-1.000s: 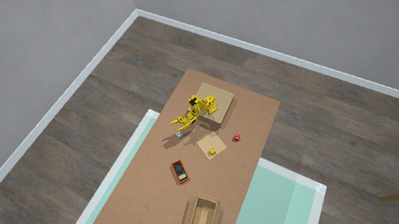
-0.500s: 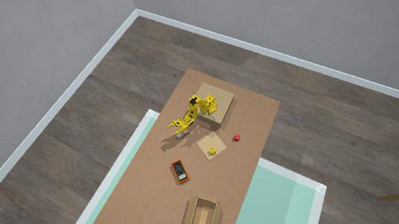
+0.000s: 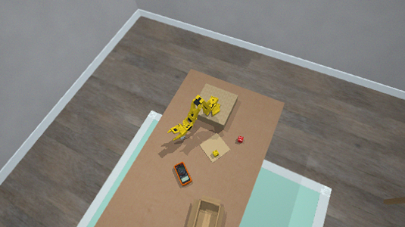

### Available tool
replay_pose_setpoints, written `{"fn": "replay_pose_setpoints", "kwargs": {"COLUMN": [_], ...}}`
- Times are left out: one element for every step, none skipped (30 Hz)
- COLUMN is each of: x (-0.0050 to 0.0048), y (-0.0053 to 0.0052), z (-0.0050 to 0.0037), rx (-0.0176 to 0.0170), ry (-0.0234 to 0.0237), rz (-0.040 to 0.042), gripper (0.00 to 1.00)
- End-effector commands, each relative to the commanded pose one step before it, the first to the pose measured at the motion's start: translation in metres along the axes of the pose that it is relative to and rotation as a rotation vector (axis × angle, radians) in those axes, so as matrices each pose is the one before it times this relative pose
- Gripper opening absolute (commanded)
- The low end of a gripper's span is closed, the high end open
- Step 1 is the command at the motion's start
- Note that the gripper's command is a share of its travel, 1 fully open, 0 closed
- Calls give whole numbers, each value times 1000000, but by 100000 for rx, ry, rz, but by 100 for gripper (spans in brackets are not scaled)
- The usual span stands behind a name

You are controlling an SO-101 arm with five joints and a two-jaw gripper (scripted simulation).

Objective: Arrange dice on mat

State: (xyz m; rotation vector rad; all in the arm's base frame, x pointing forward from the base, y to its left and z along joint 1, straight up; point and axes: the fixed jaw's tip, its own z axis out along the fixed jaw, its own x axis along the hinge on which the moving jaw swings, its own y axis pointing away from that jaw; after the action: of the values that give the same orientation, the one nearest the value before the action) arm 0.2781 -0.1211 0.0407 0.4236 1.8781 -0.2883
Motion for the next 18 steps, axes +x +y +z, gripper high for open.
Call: {"fn": "replay_pose_setpoints", "kwargs": {"x": [-3688, 0, -542, -640, -720, -806, -867, -933, -980, -1013, -1045, -1056, -1060, -1047, -1029, -996, -960, 0], "y": [3664, 0, 251, 250, 256, 261, 255, 261, 261, 261, 262, 263, 258, 254, 256, 252, 249, 0], "z": [7293, 0, 1540, 1391, 1224, 1048, 866, 674, 475, 276, 75, -130, -336, -533, -724, -918, -1100, 0], "rx": [-1053, 0, -66, -69, -66, -69, -72, -69, -72, -69, -72, -72, -72, -72, -71, -72, -71, 0], "ry": [6252, 0, 1817, 1835, 1851, 1860, 1869, 1879, 1882, 1882, 1882, 1879, 1869, 1863, 1847, 1835, 1816, 0], "rz": [-817, 0, -89, -94, -96, -97, -100, -100, -103, -103, -103, -106, -106, -107, -110, -107, -110, 0], "gripper": [35, 35, 35, 35, 35, 35, 35, 35, 35, 35, 35, 35, 35, 35, 35, 35, 35, 35]}}
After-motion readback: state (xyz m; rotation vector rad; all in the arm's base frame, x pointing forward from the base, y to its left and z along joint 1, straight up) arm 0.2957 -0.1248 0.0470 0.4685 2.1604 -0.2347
